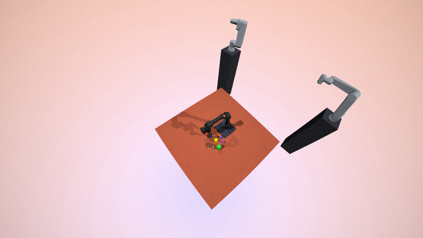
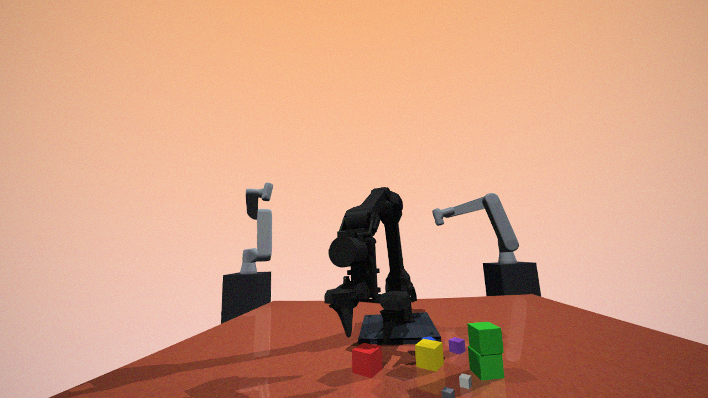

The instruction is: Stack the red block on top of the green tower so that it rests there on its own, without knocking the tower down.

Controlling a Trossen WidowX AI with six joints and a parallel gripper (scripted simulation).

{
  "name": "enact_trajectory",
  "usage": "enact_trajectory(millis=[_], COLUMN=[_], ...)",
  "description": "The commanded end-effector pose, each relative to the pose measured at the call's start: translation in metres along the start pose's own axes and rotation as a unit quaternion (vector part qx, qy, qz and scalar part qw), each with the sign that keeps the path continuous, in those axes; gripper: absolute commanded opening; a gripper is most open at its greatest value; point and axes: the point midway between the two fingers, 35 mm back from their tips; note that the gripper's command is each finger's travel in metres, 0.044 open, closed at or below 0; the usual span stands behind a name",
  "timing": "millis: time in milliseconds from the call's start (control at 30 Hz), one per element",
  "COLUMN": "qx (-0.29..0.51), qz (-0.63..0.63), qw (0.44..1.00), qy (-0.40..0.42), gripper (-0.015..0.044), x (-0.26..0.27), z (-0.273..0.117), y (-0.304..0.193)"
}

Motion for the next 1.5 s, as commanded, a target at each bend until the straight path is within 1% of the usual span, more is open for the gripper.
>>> enact_trajectory(millis=[0,933,1467], qx=[0.003,0.003,0.003], qz=[0.002,0.002,0.002], qw=[1.0,1.0,1.0], qy=[-0.003,-0.003,-0.003], gripper=[0.044,0.044,0.044], x=[-0.001,-0.001,-0.002], z=[0.008,0.054,0.055], y=[0.0,-0.002,-0.002])
Point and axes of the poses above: the point midway between the two fingers, 35 mm back from their tips, its own z axis out along the fingers, its own x axis across the jaws, y = z × x, and after that the axes turned 7 degrees about -z, right-handed
